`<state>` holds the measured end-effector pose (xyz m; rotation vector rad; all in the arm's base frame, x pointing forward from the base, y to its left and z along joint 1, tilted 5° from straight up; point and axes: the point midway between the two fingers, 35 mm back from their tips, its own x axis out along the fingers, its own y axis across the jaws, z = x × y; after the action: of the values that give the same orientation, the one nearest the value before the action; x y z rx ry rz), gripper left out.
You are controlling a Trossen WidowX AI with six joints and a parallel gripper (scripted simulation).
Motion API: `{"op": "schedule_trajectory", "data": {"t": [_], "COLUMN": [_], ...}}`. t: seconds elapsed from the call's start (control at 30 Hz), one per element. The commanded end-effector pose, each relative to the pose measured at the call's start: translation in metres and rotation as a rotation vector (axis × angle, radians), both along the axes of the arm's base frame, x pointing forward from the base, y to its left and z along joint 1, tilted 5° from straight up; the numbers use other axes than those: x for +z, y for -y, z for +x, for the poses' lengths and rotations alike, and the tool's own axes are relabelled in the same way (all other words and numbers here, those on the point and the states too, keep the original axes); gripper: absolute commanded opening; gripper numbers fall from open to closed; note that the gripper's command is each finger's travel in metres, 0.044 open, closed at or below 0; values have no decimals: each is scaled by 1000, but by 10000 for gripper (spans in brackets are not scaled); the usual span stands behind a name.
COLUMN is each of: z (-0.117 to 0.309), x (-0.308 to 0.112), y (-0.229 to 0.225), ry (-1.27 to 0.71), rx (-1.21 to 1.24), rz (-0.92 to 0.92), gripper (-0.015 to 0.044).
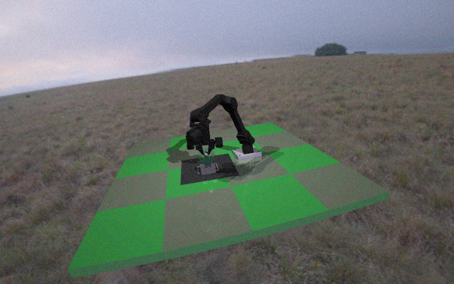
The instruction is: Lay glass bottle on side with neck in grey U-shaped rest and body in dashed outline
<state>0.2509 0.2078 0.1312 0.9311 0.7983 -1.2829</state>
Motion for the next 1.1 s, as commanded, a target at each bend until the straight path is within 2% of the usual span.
{"op": "schedule_trajectory", "data": {"t": [0.0,1.07], "z": [0,-2], "x": [-6,-28], "y": [-5,-22], "ry": [-2,9], "rx": [-3,19], "rz": [2,2], "gripper": [105,105]}}
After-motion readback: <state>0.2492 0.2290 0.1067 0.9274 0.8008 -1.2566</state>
